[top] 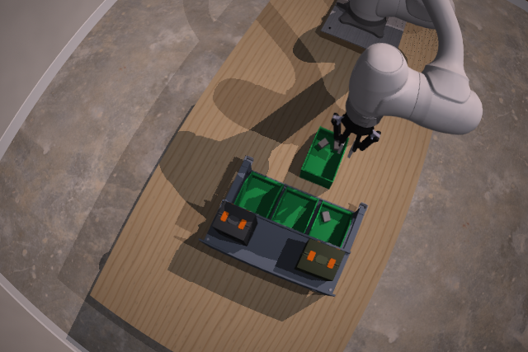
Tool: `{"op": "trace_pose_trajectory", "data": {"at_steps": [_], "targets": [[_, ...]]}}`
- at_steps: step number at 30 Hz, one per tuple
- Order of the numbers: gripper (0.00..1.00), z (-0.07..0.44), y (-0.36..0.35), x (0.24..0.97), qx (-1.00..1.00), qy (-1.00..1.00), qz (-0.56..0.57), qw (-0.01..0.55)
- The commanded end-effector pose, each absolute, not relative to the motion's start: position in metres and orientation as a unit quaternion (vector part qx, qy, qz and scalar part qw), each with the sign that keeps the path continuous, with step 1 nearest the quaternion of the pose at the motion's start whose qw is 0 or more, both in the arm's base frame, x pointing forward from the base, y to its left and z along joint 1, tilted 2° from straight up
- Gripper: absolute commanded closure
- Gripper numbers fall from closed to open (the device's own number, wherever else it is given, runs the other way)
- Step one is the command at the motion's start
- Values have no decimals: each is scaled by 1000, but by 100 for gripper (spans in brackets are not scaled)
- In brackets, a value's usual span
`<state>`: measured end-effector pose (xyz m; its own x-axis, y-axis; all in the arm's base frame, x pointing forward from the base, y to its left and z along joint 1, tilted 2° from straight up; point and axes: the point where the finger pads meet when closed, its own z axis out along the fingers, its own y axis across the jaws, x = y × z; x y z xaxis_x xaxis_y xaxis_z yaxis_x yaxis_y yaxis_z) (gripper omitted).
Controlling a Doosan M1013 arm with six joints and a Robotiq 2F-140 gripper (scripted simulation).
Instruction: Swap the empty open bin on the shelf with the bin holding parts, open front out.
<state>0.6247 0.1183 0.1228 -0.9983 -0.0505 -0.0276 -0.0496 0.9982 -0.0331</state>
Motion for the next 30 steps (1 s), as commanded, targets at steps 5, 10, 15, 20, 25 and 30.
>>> {"op": "trace_pose_trajectory", "data": {"at_steps": [5,10,15,20,25,30], "targets": [[76,131,119,624,-25,999,-16,14],[76,135,119,624,-25,999,-16,14],[76,137,119,624,-25,999,-16,14],[76,139,119,624,-25,999,-16,14],[76,140,119,624,-25,999,-16,14],[76,141,119,624,-25,999,-16,14]]}}
